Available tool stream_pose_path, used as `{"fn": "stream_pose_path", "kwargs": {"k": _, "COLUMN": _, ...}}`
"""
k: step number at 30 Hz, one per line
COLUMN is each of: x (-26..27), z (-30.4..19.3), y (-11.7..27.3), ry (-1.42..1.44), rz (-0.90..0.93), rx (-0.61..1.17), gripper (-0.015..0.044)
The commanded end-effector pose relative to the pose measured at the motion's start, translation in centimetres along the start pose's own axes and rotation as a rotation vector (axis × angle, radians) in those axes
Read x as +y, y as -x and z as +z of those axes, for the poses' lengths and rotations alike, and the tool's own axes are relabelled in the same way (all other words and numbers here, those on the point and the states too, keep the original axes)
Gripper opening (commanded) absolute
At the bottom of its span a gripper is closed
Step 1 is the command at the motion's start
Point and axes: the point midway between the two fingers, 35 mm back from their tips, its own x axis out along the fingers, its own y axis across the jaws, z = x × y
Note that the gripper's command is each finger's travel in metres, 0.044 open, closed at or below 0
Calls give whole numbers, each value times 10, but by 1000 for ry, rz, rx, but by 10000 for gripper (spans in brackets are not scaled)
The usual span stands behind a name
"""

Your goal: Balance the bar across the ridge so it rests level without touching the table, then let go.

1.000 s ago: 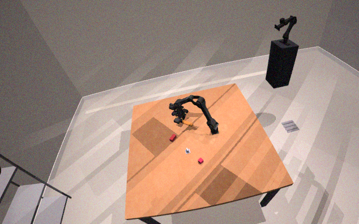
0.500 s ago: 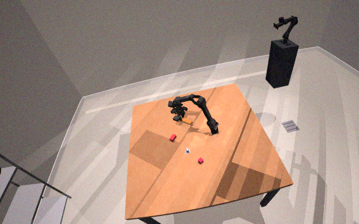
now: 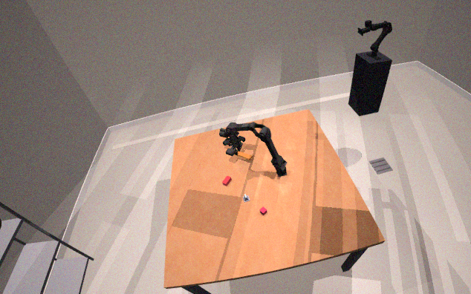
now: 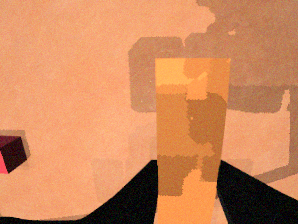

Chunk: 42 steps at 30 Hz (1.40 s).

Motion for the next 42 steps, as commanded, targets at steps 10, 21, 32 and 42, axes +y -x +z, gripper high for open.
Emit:
{"fn": "stream_pose_path", "kwargs": {"k": 10, "x": 17, "z": -4, "y": 19, "ry": 34, "rz": -3, "rx": -7, "gripper": 0}}
{"fn": "stream_pose_path", "kwargs": {"k": 21, "x": 60, "z": -13, "y": 19, "ry": 131, "rz": 2, "rx": -7, "gripper": 0}}
{"fn": "stream_pose_path", "kwargs": {"k": 32, "x": 101, "z": -27, "y": 20, "ry": 227, "rz": 6, "rx": -6, "gripper": 0}}
{"fn": "stream_pose_path", "kwargs": {"k": 42, "x": 137, "z": -45, "y": 20, "ry": 315, "rz": 9, "rx": -5, "gripper": 0}}
